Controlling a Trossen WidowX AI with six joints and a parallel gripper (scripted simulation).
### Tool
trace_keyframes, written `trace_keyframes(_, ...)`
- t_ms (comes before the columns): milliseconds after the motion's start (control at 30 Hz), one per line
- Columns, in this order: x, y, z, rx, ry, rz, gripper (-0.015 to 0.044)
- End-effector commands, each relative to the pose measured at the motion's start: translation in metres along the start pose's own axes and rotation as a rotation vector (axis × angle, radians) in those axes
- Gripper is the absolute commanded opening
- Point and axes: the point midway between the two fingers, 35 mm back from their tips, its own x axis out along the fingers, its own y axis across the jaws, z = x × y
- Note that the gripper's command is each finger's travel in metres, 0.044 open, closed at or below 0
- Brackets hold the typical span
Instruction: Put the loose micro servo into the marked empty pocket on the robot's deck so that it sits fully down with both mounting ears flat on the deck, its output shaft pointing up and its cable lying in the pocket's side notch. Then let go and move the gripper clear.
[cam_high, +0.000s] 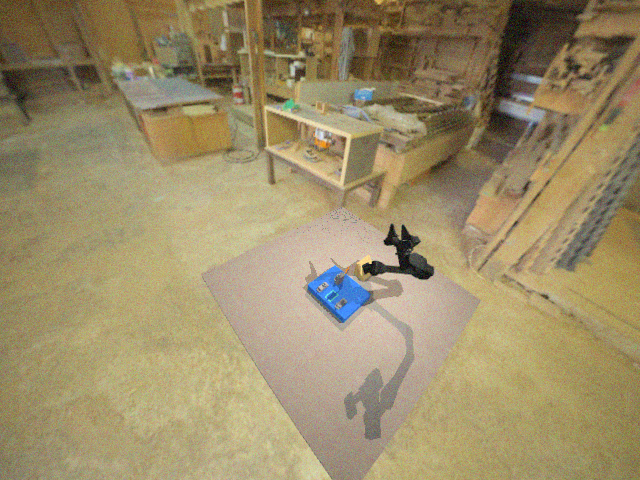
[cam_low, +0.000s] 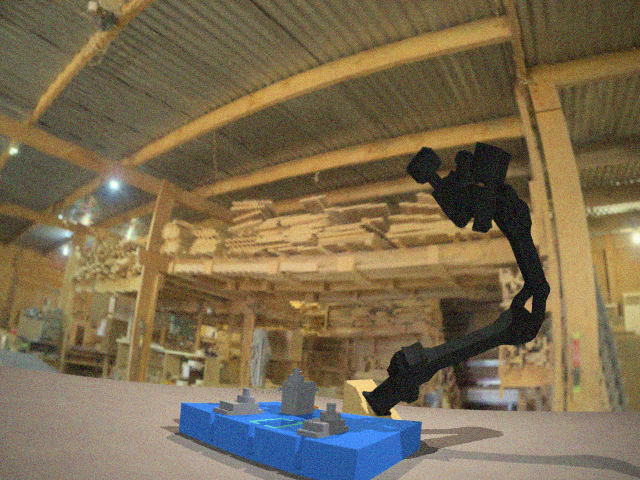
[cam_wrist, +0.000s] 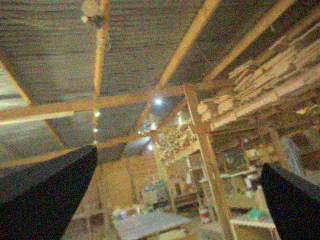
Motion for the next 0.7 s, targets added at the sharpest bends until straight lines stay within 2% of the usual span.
trace_keyframes(0,0.0,0.001,-0.001,0.0,0.002,0.002,0.0426)
trace_keyframes(33,0.001,0.002,-0.002,0.0,0.007,0.006,0.044)
trace_keyframes(667,0.017,0.067,-0.085,0.002,0.308,0.139,0.044)
